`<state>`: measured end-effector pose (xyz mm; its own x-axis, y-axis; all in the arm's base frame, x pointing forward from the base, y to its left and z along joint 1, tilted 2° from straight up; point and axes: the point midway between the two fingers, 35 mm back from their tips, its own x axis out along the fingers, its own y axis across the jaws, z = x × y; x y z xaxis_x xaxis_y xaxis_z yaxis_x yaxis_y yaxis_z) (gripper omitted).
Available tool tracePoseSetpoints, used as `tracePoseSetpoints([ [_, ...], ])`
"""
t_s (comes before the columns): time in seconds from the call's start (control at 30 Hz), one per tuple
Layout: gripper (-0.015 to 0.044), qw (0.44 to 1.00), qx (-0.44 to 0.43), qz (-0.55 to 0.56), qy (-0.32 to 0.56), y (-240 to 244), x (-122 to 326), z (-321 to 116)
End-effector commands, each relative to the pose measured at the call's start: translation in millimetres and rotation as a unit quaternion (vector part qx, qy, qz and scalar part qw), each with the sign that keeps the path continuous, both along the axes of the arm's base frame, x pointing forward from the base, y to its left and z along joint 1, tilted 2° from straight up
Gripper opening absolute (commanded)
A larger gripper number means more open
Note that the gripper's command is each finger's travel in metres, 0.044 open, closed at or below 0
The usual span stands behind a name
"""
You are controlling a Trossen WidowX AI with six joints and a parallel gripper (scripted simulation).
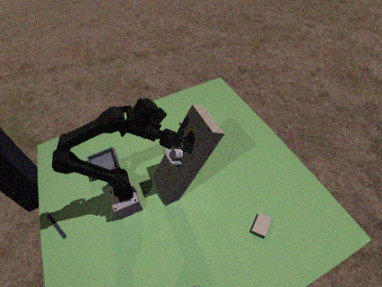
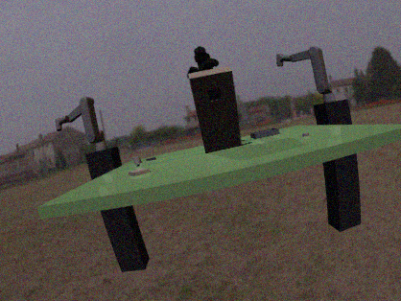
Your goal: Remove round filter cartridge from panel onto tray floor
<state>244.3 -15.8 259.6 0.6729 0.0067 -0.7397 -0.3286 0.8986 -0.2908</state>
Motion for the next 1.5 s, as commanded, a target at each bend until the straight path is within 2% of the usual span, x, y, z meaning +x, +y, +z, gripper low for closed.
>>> tracePoseSetpoints([
  [0.0, 0.0305, 0.965, 0.146, -0.193, 0.099, -0.4, -19.2, -51.6],
  [1.43, 0.0305, 0.965, 0.146, -0.193, 0.098, 0.2, 6.5, -94.2],
  [1.47, 0.0278, 0.966, 0.146, -0.189, 0.096, 0.6, 5.5, -90.9],
])
